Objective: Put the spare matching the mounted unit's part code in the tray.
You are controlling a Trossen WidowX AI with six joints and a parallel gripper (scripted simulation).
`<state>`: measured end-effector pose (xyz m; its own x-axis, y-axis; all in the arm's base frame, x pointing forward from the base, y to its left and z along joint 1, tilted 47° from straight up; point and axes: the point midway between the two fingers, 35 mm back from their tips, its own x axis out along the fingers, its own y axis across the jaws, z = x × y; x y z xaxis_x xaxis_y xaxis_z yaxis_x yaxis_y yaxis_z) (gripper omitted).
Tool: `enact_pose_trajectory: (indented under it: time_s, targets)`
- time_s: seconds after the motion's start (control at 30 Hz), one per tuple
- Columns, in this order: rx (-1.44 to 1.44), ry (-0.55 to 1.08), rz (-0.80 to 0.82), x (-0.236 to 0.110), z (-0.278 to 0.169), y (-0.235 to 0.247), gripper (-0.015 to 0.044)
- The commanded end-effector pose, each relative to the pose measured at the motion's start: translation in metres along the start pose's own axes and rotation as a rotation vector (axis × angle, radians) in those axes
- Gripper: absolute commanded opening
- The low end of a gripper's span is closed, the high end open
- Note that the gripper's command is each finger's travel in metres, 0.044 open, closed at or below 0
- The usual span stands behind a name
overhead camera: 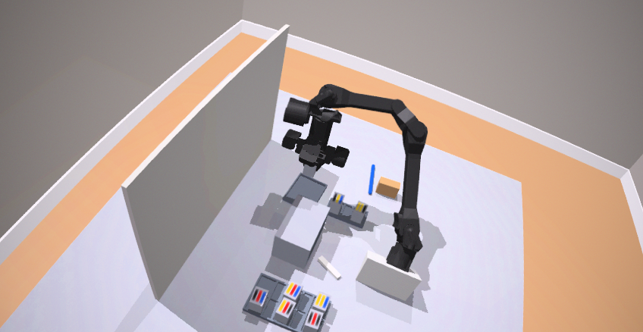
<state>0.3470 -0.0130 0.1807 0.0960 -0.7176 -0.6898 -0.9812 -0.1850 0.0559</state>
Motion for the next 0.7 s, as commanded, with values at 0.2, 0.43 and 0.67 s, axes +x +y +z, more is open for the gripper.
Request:
enact_pose_trajectory:
  time_s: [0.2,0.43,0.67]
  targets:
    - [-0.005,0.003,-0.004,0.007,0.0,-0.001,0.0]
    - [-0.005,0.002,-0.004,0.013,0.0,-0.002,0.0]
    - [-0.005,0.002,-0.004,0.018,0.0,-0.002,0.0]
